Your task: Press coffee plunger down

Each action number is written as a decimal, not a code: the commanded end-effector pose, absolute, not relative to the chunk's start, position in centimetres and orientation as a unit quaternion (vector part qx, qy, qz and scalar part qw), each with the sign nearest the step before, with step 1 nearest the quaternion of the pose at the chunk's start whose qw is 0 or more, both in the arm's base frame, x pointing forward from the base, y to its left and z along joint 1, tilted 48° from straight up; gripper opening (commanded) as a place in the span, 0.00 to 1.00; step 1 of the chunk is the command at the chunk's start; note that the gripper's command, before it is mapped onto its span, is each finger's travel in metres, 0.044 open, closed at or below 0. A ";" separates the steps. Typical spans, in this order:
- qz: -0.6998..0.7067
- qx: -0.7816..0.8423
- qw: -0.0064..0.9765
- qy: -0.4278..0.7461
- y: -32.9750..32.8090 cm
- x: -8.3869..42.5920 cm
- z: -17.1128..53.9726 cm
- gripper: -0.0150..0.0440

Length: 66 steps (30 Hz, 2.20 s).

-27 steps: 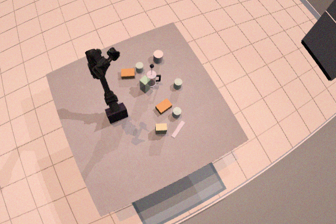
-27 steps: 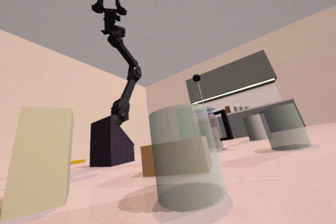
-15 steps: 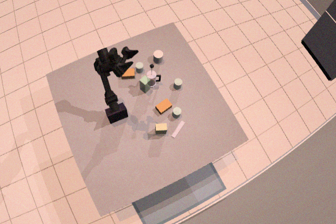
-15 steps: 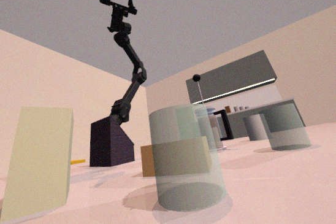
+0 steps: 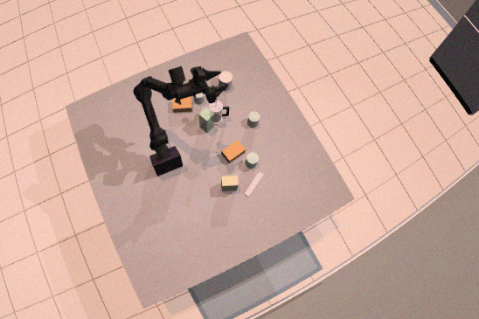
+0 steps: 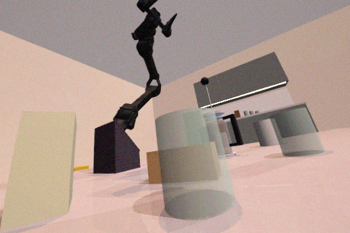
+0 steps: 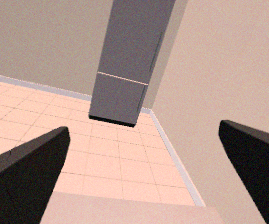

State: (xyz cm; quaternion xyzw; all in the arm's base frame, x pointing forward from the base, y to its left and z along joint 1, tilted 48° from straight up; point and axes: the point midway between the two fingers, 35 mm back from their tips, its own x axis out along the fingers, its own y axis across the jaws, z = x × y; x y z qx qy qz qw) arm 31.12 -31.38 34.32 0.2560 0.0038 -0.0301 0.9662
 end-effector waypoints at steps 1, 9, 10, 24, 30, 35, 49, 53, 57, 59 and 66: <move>0.057 0.276 0.958 0.040 -24.9 32.7 32.4 1.00; 0.230 0.316 0.913 0.115 -12.3 32.8 28.3 1.00; 0.250 0.321 0.905 0.125 -10.8 32.4 27.8 1.00; 0.296 0.333 0.883 0.148 -3.3 31.1 22.1 1.00; 0.295 0.333 0.883 0.148 -3.2 31.3 22.2 1.00; 0.295 0.333 0.883 0.149 -2.8 31.9 22.1 1.00; 0.295 0.333 0.883 0.148 -1.3 33.7 22.0 1.00; 0.296 0.333 0.883 0.147 -0.9 34.1 21.9 1.00; 0.296 0.333 0.883 0.147 -0.8 34.2 21.9 0.96; 0.296 0.333 0.883 0.147 -0.8 34.2 21.9 0.87; 0.296 0.333 0.883 0.147 -0.8 34.2 21.9 0.56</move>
